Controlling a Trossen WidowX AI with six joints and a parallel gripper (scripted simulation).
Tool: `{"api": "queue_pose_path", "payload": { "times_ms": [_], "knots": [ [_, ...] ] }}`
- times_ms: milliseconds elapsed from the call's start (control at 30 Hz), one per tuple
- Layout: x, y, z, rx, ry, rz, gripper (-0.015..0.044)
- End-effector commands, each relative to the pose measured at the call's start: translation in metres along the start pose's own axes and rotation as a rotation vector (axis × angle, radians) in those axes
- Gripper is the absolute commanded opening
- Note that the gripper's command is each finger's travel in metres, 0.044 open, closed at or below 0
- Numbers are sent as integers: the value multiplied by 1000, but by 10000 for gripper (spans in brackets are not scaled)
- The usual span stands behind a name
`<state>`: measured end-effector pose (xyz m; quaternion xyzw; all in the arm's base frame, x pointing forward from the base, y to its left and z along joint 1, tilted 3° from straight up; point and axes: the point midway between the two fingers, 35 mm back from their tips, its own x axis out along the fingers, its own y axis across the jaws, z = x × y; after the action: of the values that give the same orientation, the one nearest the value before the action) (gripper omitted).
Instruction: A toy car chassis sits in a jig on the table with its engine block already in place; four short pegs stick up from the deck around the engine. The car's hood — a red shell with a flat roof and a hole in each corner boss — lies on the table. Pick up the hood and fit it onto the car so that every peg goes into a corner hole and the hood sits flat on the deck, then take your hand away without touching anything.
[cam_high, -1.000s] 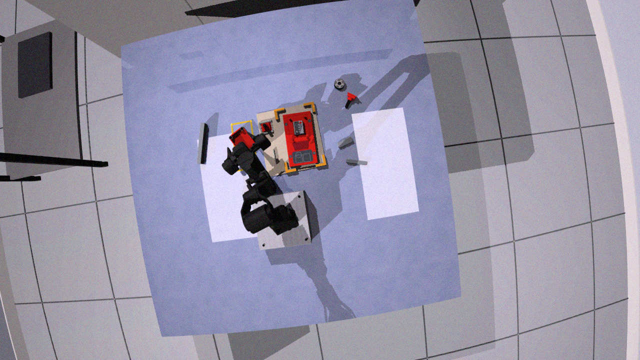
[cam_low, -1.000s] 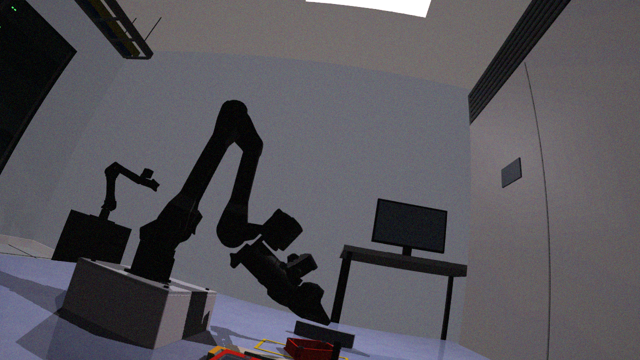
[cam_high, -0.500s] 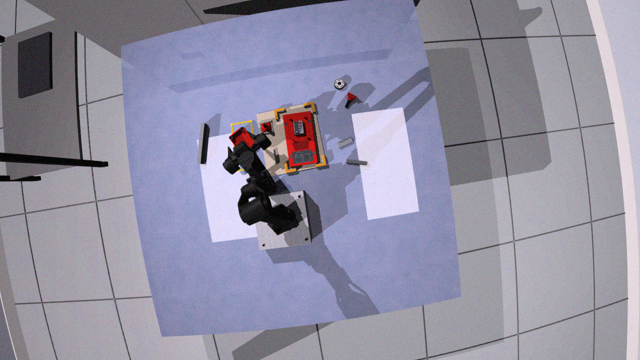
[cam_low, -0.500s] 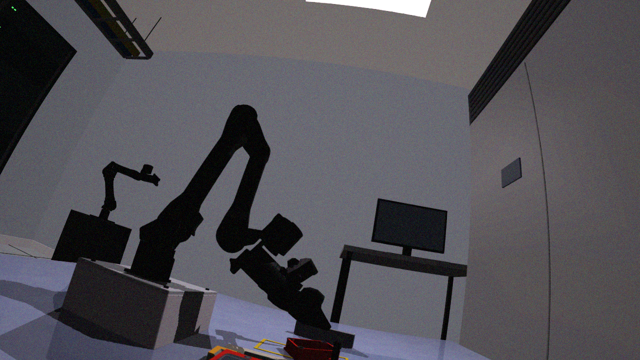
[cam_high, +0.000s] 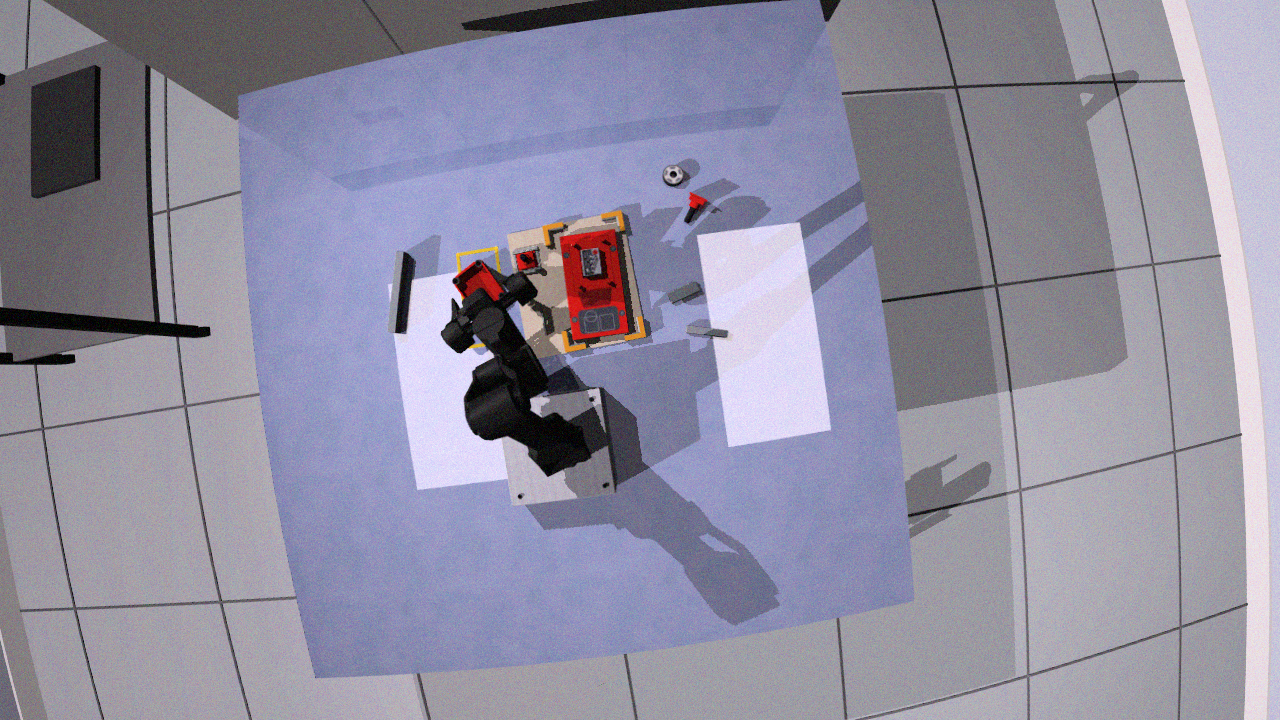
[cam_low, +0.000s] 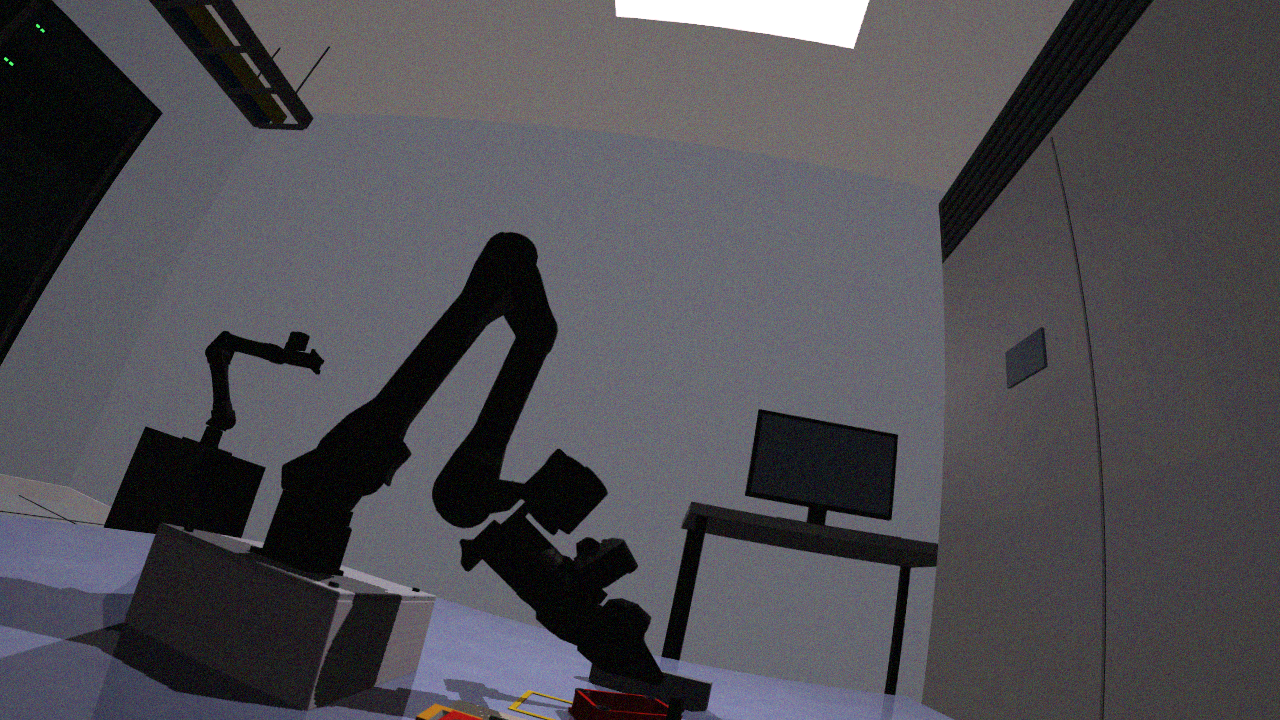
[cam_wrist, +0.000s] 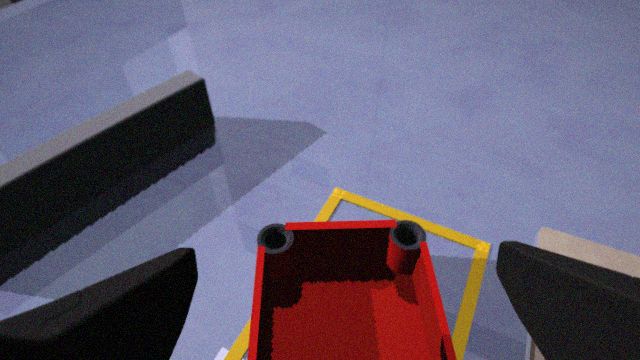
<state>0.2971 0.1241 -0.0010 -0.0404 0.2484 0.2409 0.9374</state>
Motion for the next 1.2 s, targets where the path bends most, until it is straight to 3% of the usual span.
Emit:
{"api": "queue_pose_path", "payload": {
  "times_ms": [0,1167],
  "knots": [
    [2,0,-2,-4,-1,5,440],
    [12,-2,-23,-6,-8,5,440]
  ]
}}
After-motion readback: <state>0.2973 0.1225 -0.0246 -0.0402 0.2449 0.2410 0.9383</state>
